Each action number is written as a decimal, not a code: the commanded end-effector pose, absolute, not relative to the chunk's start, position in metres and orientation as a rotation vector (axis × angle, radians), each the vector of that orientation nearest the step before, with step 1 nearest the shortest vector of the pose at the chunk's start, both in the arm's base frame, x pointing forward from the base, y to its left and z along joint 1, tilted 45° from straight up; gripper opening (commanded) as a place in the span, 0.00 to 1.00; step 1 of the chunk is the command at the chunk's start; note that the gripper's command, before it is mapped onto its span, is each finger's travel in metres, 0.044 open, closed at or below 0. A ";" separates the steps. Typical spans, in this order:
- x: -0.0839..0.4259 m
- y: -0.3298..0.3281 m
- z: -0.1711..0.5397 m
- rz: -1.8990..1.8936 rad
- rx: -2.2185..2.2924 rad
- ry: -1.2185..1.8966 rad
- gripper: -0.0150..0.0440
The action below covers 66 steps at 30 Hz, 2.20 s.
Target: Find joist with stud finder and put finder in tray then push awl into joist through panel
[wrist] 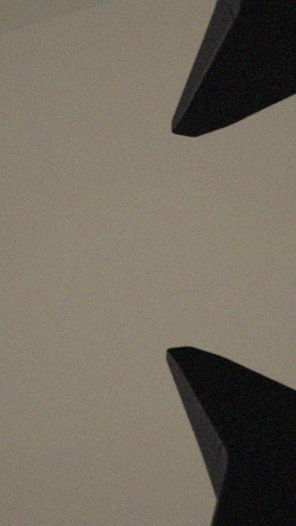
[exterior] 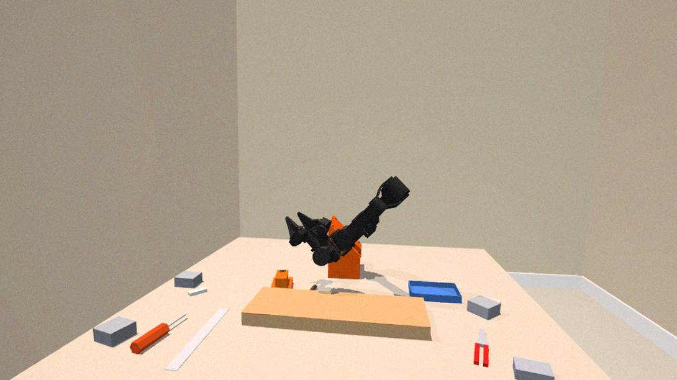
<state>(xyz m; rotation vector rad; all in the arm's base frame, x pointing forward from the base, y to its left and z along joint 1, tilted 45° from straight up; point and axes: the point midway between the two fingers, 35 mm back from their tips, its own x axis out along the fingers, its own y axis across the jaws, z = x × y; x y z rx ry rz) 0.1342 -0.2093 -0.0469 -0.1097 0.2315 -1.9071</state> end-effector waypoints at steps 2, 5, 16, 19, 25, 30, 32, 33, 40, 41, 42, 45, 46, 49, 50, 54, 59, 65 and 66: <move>0.135 -0.213 -0.058 -1.917 -0.055 0.273 1.00; 0.133 -0.222 -0.102 -1.974 0.193 0.443 1.00; 0.132 -0.180 -0.198 -2.372 1.435 0.964 1.00; 0.148 -0.165 -0.192 -2.498 1.858 1.050 1.00; 0.166 -0.161 -0.177 -2.587 2.223 1.094 1.00; 0.166 -0.161 -0.177 -2.587 2.223 1.094 1.00; 0.166 -0.161 -0.177 -2.587 2.223 1.094 1.00; 0.166 -0.161 -0.177 -2.587 2.223 1.094 1.00; 0.166 -0.161 -0.177 -2.587 2.223 1.094 1.00; 0.166 -0.161 -0.177 -2.587 2.223 1.094 1.00; 0.166 -0.161 -0.177 -2.587 2.223 1.094 1.00; 0.166 -0.161 -0.177 -2.587 2.223 1.094 1.00; 0.166 -0.161 -0.178 -2.587 2.223 1.094 1.00; 0.165 -0.163 -0.180 -2.587 2.223 1.094 1.00; 0.165 -0.163 -0.180 -2.587 2.223 1.094 1.00; 0.166 -0.160 -0.183 -2.586 2.224 1.094 1.00; 0.167 -0.155 -0.189 -2.586 2.224 1.094 1.00; 0.168 -0.148 -0.196 -2.586 2.224 1.095 1.00; 0.169 -0.147 -0.197 -2.586 2.224 1.095 1.00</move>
